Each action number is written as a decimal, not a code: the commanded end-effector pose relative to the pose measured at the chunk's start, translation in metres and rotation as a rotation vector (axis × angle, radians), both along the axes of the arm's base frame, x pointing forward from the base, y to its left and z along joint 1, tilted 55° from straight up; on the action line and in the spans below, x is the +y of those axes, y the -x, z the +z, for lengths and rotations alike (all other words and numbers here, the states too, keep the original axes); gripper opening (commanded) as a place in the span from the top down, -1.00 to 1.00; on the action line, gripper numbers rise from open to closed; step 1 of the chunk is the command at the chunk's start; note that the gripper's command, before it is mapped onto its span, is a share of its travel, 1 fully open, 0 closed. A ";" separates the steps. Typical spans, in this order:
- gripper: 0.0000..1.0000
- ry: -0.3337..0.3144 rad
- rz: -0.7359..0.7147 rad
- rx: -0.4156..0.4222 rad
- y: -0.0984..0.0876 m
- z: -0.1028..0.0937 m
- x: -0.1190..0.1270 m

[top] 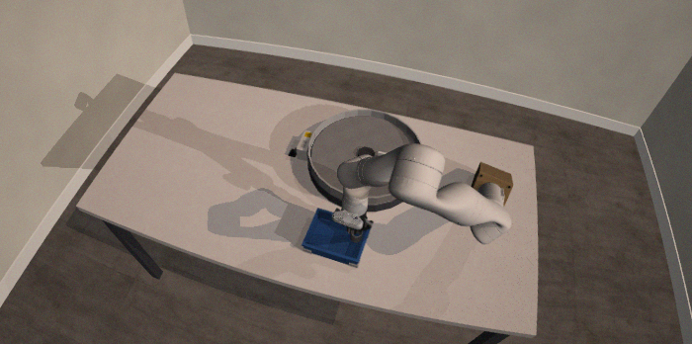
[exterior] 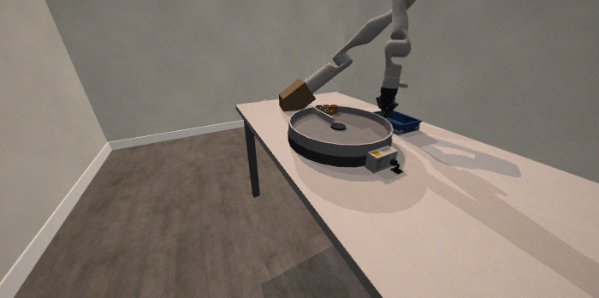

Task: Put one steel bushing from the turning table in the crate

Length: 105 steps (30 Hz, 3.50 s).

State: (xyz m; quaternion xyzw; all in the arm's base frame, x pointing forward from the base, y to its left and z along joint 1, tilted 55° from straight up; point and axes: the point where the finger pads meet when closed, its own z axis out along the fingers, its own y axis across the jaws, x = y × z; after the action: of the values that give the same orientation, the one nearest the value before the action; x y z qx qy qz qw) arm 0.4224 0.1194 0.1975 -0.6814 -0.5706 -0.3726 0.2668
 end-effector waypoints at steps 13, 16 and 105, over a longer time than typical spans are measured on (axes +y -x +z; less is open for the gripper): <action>0.61 0.000 -0.001 -0.001 0.000 0.000 -0.001; 0.61 0.000 -0.001 -0.001 0.000 0.000 -0.001; 0.61 0.000 -0.001 0.000 0.002 0.005 -0.007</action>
State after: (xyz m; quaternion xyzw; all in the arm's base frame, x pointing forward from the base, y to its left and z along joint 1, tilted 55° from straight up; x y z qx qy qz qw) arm 0.4196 0.1147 0.2017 -0.6807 -0.5711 -0.3721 0.2685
